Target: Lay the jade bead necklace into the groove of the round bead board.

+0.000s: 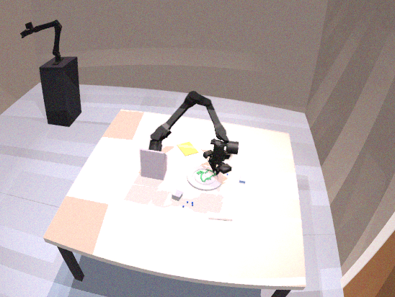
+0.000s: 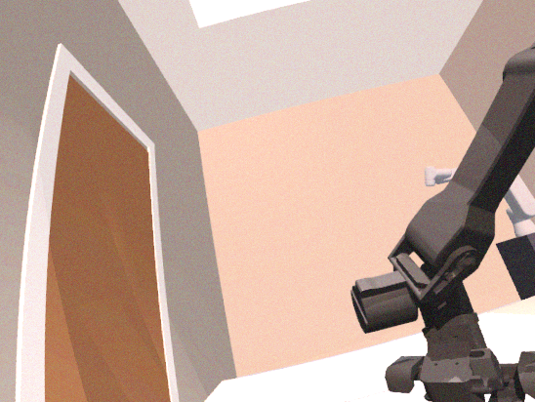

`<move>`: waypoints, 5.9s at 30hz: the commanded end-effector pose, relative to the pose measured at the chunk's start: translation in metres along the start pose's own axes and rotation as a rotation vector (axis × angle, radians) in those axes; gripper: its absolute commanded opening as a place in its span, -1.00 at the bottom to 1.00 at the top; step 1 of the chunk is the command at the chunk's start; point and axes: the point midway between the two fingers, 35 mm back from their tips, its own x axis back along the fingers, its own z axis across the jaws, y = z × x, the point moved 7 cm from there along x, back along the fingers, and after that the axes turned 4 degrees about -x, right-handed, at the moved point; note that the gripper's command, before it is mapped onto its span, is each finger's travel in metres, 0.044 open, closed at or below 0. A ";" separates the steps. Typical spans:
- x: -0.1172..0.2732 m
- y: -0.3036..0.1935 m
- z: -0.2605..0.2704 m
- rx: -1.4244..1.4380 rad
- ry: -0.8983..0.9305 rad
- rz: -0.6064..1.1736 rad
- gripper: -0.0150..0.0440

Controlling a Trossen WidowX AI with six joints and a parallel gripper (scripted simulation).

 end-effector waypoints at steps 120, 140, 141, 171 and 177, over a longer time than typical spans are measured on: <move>-0.007 0.003 -0.009 -0.016 0.010 0.010 1.00; 0.015 -0.004 -0.009 -0.115 0.002 0.002 -0.08; 0.014 -0.004 -0.009 -0.116 0.003 0.002 -0.08; -0.013 -0.006 -0.008 -0.120 0.006 0.008 -0.35; -0.013 -0.006 -0.008 -0.120 0.006 0.008 -0.49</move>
